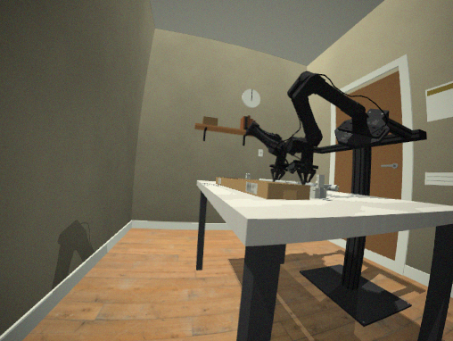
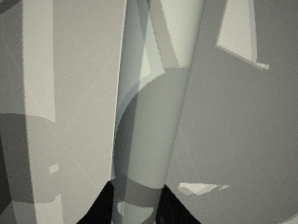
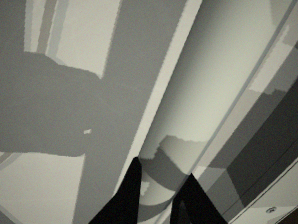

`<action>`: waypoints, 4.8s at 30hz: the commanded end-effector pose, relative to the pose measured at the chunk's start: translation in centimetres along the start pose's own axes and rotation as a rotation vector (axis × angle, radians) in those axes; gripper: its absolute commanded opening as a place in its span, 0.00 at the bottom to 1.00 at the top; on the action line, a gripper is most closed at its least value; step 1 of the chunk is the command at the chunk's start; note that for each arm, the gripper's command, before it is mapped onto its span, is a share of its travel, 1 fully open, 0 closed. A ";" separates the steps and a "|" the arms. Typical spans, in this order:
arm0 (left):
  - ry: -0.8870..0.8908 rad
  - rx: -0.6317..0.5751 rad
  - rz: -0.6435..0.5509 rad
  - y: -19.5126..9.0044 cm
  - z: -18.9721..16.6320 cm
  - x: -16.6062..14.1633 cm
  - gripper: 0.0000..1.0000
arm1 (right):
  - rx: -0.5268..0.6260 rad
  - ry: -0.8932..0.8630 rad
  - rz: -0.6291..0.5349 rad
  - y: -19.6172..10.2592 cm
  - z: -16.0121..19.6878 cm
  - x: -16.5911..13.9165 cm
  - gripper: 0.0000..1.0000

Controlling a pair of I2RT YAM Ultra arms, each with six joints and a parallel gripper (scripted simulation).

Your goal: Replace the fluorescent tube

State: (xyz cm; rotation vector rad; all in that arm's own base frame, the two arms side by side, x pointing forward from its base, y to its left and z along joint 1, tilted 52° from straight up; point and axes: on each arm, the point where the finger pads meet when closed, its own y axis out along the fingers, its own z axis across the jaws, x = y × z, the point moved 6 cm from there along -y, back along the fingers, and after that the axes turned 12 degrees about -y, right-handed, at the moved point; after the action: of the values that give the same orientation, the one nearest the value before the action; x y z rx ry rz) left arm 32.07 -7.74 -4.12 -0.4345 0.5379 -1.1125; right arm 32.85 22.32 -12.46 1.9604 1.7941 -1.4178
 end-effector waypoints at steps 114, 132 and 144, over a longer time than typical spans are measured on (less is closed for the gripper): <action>0.021 -0.402 0.043 0.2 1.7 1.7 0.11 | 0.372 0.026 -0.121 0.1 -3.6 -0.6 0.11; -0.007 -0.409 0.032 -0.2 3.5 1.9 0.11 | 0.431 -0.007 -0.131 0.6 -2.3 0.7 0.11; 0.010 -0.441 0.045 0.2 2.7 2.1 0.11 | 0.439 0.006 -0.135 0.5 -2.7 0.4 0.11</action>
State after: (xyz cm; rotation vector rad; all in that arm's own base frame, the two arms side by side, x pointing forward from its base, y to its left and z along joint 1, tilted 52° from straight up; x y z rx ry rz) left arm 34.48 -7.89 -2.39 -0.7712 0.7974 -0.9091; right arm 35.01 23.38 -10.90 2.0787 1.7162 -1.9689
